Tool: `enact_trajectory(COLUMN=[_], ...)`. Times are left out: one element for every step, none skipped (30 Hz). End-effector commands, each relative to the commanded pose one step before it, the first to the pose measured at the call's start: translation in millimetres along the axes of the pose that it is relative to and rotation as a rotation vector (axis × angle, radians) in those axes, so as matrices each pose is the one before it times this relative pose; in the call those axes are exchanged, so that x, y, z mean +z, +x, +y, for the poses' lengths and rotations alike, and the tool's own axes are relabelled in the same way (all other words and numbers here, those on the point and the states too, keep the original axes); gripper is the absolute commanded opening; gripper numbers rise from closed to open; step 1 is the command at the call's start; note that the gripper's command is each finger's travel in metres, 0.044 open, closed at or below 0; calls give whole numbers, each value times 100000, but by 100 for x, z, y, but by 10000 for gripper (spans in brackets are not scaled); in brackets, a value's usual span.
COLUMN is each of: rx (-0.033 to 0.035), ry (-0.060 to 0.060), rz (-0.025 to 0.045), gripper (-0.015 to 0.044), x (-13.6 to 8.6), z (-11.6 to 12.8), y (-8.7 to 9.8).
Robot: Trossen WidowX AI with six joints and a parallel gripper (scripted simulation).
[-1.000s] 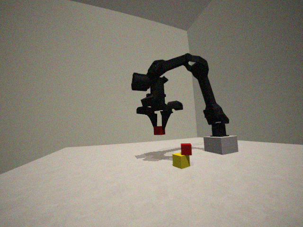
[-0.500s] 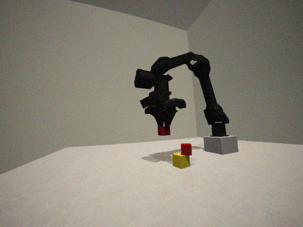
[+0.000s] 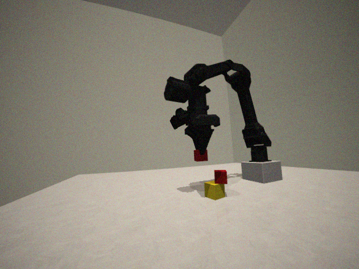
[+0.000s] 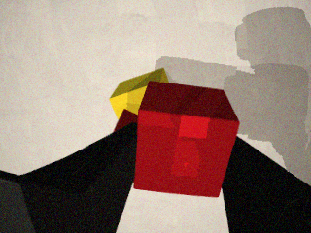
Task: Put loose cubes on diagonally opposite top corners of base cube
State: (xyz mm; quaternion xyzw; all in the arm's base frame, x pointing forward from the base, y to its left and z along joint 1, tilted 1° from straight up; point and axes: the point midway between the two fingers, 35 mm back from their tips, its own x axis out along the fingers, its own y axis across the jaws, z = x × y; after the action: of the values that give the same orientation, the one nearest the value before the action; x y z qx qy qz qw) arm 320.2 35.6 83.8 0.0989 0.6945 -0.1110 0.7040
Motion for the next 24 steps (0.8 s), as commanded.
enact_trajectory(rx=[630, 9, 8, 8, 7, 6, 3, 1, 0, 0, 0, 0, 0, -1, -3, -5, -6, -6, -2, 1, 1, 1, 1, 1], ry=[13526, 2913, 2913, 2913, 2913, 2406, 1444, 481, 0, 0, 0, 0, 0, 13, 39, 65, 83, 83, 102, 119, 119, 119, 118, 93], rz=[-648, 10, 10, 10, 11, 9, 5, 2, 0, 0, 0, 0, 0, 0, 0, 0, 0, 0, 1, 2, 2, 2, 3, 2], gripper=[105, 105, 105, 105, 105, 105, 105, 105, 105, 105, 105, 105, 105, 105, 105, 105, 105, 105, 105, 105, 105, 105, 105, 105], x=[-457, -126, -130, -135, -139, -118, -72, -24, 0, 0, 0, 0, 0, 0, 0, -2, -5, -7, -10, -13, -16, -18, -21, -18], z=[728, 131, 127, 122, 117, 92, 53, 17, 0, 0, 0, 0, 0, 0, -1, -4, -7, -9, -9, -8, -11, -14, -16, -14], y=[-145, 10, 10, 10, 10, 9, 5, 2, 0, 0, 0, 0, 0, 49, 146, 244, 309, 310, 310, 309, 308, 307, 304, 239])
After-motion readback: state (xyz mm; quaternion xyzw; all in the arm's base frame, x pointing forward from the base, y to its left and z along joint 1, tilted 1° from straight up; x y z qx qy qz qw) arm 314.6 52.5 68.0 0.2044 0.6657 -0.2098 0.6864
